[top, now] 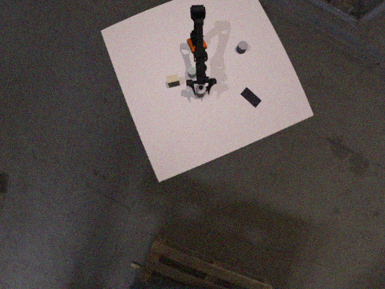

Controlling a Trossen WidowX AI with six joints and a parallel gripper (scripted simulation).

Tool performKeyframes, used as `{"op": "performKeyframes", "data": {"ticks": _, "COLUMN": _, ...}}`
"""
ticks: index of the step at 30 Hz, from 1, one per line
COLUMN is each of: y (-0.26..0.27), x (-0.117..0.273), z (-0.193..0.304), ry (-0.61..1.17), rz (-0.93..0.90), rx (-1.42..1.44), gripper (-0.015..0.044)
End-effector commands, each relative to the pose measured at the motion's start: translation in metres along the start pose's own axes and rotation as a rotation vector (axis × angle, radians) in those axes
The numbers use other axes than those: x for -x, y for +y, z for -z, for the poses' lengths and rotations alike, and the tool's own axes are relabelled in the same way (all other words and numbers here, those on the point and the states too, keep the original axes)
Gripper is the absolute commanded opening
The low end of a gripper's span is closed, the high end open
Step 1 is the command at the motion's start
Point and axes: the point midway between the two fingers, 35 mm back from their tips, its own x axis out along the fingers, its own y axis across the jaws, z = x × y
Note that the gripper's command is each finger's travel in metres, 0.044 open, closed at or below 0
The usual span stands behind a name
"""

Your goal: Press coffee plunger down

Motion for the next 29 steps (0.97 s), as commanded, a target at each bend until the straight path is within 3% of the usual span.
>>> {"op": "performKeyframes", "data": {"ticks": 1, "y": 0.0, "x": 0.002, "z": -0.001, "ry": 0.003, "rz": 0.0, "rx": 0.0, "gripper": 0.044}}
{"op": "performKeyframes", "data": {"ticks": 10, "y": -0.001, "x": 0.076, "z": -0.047, "ry": 0.021, "rz": 0.001, "rx": -0.005, "gripper": 0.044}}
{"op": "performKeyframes", "data": {"ticks": 29, "y": -0.001, "x": 0.075, "z": -0.043, "ry": 0.021, "rz": 0.001, "rx": -0.005, "gripper": 0.044}}
